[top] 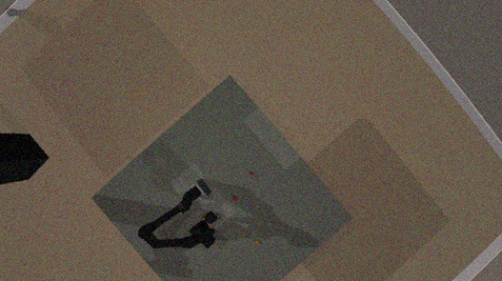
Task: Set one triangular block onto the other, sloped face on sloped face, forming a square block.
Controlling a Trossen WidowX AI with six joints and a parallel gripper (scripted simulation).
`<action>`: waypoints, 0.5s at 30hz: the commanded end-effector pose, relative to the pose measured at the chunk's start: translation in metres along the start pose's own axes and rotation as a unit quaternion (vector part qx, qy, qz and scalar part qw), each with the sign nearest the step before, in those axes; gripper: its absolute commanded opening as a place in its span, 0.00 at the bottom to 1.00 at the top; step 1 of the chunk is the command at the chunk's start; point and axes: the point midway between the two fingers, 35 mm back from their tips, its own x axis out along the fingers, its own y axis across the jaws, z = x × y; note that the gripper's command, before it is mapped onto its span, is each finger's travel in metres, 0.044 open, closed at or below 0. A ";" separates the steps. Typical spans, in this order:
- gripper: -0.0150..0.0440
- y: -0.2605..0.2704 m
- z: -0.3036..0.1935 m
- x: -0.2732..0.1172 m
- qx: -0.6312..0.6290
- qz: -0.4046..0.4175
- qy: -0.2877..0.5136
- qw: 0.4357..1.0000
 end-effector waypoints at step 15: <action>1.00 0.000 0.000 0.000 0.000 0.000 0.000 1.000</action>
